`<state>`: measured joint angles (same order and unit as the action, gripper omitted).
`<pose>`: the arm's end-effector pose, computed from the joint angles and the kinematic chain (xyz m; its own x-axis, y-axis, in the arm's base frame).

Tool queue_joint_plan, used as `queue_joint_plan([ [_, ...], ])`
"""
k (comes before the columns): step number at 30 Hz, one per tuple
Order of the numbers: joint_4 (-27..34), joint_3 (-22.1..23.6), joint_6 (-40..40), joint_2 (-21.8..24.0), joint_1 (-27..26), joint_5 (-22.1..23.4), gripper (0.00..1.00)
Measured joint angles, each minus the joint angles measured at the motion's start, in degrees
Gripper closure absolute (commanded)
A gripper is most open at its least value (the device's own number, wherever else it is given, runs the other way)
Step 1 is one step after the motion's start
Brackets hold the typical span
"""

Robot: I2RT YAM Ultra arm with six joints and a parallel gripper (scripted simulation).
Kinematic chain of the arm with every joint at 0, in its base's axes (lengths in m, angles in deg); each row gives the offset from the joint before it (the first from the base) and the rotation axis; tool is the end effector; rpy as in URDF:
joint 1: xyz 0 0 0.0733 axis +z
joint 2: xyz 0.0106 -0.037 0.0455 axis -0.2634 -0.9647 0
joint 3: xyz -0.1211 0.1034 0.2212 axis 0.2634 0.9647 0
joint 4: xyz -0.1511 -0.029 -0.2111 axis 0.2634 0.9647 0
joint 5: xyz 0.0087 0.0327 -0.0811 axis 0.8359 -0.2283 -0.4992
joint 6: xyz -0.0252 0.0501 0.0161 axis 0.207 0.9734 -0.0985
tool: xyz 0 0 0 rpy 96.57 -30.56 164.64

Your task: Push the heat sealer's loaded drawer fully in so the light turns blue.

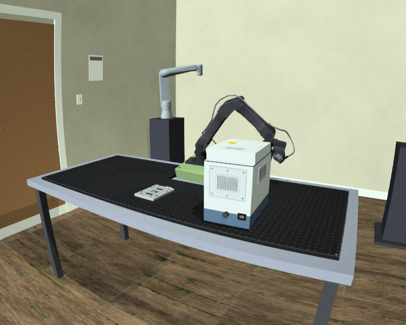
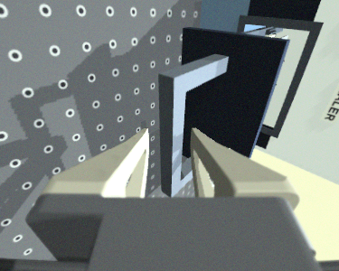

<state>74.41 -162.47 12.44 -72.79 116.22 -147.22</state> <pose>-0.0355 0.3763 0.0966 0.0906 -0.9946 0.0508 -0.4225 -0.0845 -0.9024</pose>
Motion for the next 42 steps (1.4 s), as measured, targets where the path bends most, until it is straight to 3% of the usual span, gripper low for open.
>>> queue_joint_plan([
  [8,0.00,0.00,0.00,0.00,0.00,0.00,0.70],
  [35,0.00,0.02,0.00,0.00,-0.02,-0.35,0.95],
  [36,0.00,0.02,0.00,0.00,-0.02,-0.35,1.00],
  [42,0.00,0.02,0.00,0.00,-0.02,-0.35,1.00],
])
